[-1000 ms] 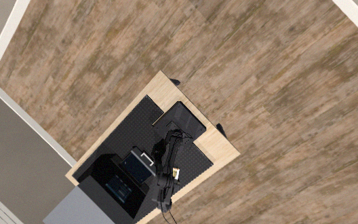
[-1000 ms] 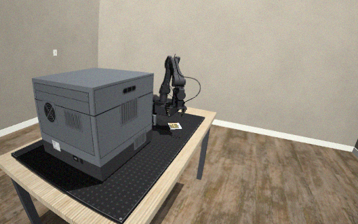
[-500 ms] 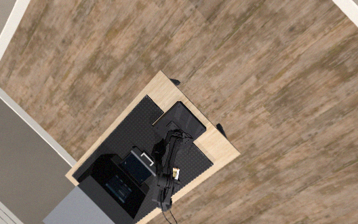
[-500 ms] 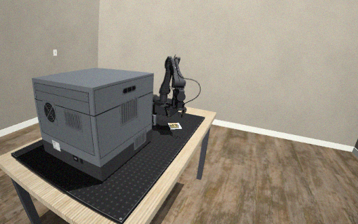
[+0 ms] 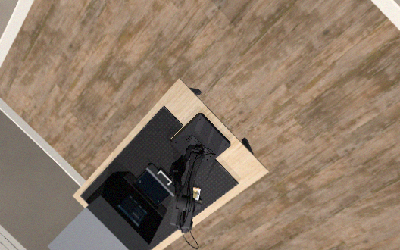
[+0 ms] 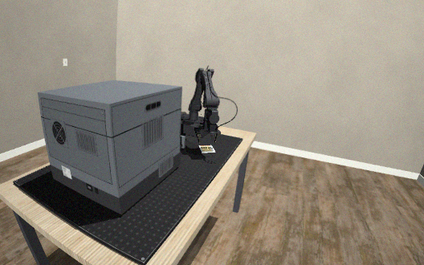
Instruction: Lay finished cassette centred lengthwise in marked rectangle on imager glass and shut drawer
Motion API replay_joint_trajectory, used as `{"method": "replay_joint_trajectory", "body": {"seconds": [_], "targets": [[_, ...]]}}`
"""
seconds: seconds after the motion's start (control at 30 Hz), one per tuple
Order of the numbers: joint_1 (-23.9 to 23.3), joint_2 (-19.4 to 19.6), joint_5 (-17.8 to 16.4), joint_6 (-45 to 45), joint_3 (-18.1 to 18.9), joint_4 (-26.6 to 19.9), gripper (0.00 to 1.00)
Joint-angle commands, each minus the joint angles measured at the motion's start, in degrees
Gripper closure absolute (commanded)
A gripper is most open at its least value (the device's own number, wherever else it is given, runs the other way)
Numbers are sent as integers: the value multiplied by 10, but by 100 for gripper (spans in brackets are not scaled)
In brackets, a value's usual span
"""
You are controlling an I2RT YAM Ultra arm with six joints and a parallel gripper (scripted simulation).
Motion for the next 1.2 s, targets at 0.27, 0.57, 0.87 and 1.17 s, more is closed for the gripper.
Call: {"method": "replay_joint_trajectory", "body": {"seconds": [0.27, 0.57, 0.87, 1.17], "targets": [[-1, 12, 2, 7, -19, 40, 0], [2, 25, 2, 8, -26, 62, 0], [5, 14, 1, 9, -19, 70, 0], [2, 9, 1, 9, -21, 68, 0]]}}
